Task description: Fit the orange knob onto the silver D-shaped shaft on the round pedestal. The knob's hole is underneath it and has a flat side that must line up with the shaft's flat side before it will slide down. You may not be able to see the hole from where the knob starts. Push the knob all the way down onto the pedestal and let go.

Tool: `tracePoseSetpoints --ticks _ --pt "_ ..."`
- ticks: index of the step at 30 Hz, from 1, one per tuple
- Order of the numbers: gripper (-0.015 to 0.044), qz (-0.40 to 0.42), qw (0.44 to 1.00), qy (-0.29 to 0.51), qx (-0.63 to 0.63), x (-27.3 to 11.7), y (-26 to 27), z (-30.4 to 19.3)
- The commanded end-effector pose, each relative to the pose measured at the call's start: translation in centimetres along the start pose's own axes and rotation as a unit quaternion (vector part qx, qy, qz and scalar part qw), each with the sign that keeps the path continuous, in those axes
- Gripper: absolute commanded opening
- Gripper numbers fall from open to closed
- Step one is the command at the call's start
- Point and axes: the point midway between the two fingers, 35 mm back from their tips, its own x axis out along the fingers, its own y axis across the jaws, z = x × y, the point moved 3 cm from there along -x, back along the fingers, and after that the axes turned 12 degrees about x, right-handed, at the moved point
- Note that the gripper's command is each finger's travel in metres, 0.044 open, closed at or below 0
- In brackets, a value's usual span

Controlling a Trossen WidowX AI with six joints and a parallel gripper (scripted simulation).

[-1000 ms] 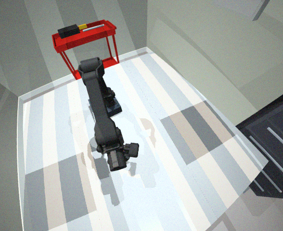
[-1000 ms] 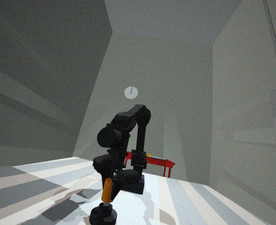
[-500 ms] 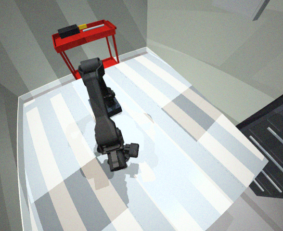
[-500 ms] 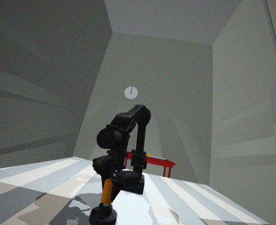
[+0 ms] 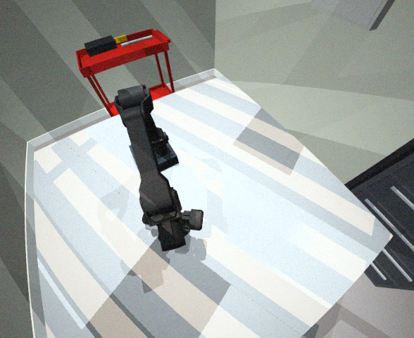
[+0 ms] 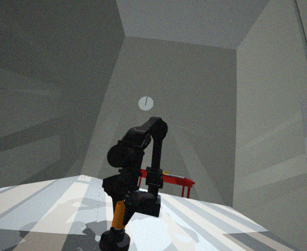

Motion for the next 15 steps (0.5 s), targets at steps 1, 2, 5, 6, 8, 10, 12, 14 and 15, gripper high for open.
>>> tracePoseSetpoints --ticks 1,2,5,6,8,10,12,14,15 --pt "0.0000 0.000 1.000 0.000 0.002 0.36 -0.02 0.00" --pt "0.0000 0.000 1.000 0.000 0.005 0.44 -0.02 0.00" --pt "0.0000 0.000 1.000 0.000 0.016 0.67 -0.01 0.01" --pt "0.0000 0.000 1.000 0.000 0.019 0.75 -0.01 0.01" --pt "0.0000 0.000 1.000 0.000 0.026 0.90 0.00 0.01" --pt "0.0000 0.000 0.999 0.000 0.033 1.05 0.01 0.01" --pt "0.0000 0.000 0.999 0.000 0.039 1.15 0.01 0.00" --pt "0.0000 0.000 1.000 0.000 0.029 0.97 -0.02 -0.01" --pt "0.0000 0.000 1.000 0.000 0.029 0.97 -0.02 -0.01"
